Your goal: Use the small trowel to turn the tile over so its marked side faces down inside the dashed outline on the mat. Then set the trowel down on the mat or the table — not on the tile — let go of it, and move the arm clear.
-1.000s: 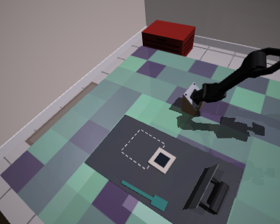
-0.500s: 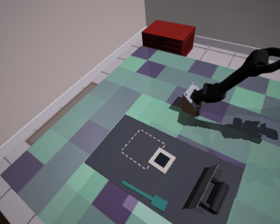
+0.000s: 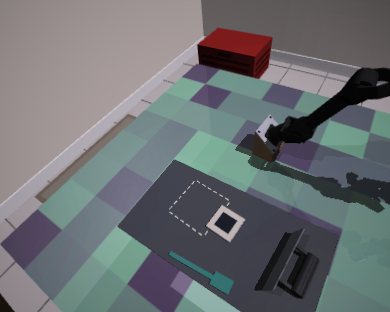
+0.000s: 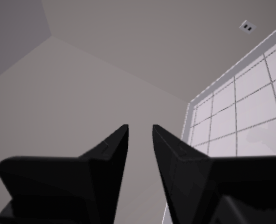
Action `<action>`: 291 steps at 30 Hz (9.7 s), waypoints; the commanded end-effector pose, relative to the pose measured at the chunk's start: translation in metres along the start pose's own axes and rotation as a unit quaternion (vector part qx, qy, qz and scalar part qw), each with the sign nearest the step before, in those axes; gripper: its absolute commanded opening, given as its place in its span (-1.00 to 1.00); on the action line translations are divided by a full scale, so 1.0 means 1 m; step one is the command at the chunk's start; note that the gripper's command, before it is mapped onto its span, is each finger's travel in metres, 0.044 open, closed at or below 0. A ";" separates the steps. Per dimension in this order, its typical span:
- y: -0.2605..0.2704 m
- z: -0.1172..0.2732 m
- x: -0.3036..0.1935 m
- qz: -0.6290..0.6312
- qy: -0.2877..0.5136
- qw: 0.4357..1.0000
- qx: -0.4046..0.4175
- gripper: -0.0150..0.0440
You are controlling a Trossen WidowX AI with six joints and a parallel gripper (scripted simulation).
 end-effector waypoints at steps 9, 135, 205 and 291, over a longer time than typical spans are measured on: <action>-0.075 0.033 0.031 -0.053 -0.040 0.988 -0.141 -0.15; -0.160 0.569 0.000 -0.631 -0.700 0.122 -0.312 -0.15; -0.171 0.578 -0.009 -0.631 -0.700 0.122 -0.312 -0.15; -0.145 0.605 -0.029 -0.606 -0.647 0.208 -0.413 -0.15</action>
Point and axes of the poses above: the point midway between the two fingers, 35 mm back from their tips, its own z axis back along the fingers, its own y axis across the jaws, x = y × z, the point moved 2 cm from there along z, back along the fingers, and after that the axes turned 12 degrees about -z, right-handed, at the moved point
